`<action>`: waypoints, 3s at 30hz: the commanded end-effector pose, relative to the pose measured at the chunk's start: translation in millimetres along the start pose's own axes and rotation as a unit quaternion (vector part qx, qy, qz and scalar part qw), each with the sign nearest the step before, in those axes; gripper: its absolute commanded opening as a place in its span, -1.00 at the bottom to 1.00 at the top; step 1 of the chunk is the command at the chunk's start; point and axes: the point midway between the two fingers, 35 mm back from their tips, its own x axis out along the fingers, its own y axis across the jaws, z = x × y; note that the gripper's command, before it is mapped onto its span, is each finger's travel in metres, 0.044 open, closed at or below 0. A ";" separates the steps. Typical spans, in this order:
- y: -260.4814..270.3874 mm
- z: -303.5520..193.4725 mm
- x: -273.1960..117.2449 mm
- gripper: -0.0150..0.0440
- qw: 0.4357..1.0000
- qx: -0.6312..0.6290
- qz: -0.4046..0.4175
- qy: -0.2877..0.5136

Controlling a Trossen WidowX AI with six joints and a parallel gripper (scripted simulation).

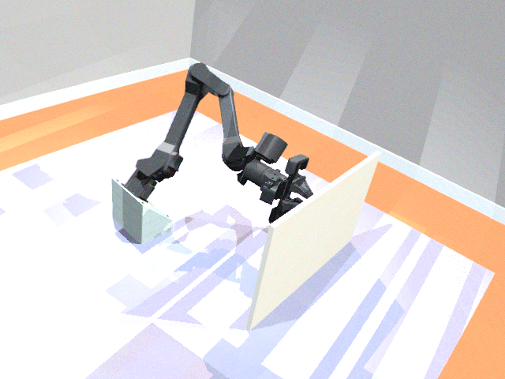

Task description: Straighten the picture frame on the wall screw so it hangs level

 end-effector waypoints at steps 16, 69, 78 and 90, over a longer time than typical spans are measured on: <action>2.5 1.7 0.5 -0.49 1.000 0.003 0.008 -0.002; -7.6 0.7 0.6 -0.49 0.998 0.061 0.000 0.001; -7.8 1.0 0.7 -0.31 0.998 0.068 0.000 0.001; -7.7 0.6 -0.9 0.39 0.998 0.067 0.000 0.001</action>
